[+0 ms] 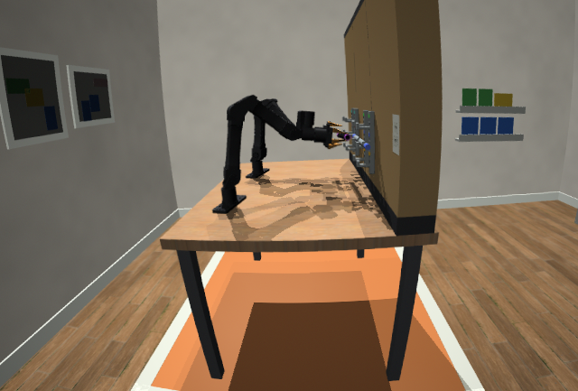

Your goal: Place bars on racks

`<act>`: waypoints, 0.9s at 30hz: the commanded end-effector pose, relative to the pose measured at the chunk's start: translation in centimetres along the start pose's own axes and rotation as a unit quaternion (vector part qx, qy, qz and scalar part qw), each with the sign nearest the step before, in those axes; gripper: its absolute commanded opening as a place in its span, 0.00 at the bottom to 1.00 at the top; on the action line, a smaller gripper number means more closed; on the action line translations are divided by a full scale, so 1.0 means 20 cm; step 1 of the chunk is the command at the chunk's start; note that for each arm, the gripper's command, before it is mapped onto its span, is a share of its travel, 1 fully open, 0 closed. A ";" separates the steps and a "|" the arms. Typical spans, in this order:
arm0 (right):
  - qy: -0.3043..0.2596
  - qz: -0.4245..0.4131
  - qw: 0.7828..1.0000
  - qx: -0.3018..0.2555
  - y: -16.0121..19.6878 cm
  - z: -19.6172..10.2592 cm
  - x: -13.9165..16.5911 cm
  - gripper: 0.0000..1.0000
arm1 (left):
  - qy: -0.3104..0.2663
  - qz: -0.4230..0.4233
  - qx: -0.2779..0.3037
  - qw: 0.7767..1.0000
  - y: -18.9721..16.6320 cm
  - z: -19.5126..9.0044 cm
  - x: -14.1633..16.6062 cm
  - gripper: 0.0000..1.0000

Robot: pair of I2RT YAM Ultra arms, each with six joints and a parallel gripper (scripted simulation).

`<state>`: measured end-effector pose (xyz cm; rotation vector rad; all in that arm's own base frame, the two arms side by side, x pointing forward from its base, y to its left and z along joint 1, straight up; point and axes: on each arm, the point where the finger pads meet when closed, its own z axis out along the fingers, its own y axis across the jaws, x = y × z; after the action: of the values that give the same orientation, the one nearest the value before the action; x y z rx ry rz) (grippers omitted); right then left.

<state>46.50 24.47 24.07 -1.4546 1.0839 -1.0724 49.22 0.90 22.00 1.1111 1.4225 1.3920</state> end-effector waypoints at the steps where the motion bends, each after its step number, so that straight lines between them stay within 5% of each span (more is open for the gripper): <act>1: 0.006 0.045 0.997 0.060 -0.24 -0.03 0.06 0.00 | 0.001 -0.009 -0.018 1.000 0.09 0.00 0.01 1.00; 4: 0.006 0.045 0.997 0.060 -0.24 -0.03 0.06 0.00 | 0.001 -0.009 -0.018 1.000 0.09 0.00 0.01 1.00; 19: 0.006 0.045 0.997 0.060 -0.25 -0.03 0.06 0.00 | 0.001 -0.009 -0.018 1.000 0.08 0.00 0.00 0.00; 27: 0.006 0.045 0.997 0.060 -0.15 -0.01 0.04 0.14 | 0.001 -0.009 -0.018 1.000 0.08 0.00 0.00 0.00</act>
<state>46.56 24.20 24.02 -1.4386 1.0906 -1.0672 49.22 0.92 22.22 1.0901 1.4231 1.3855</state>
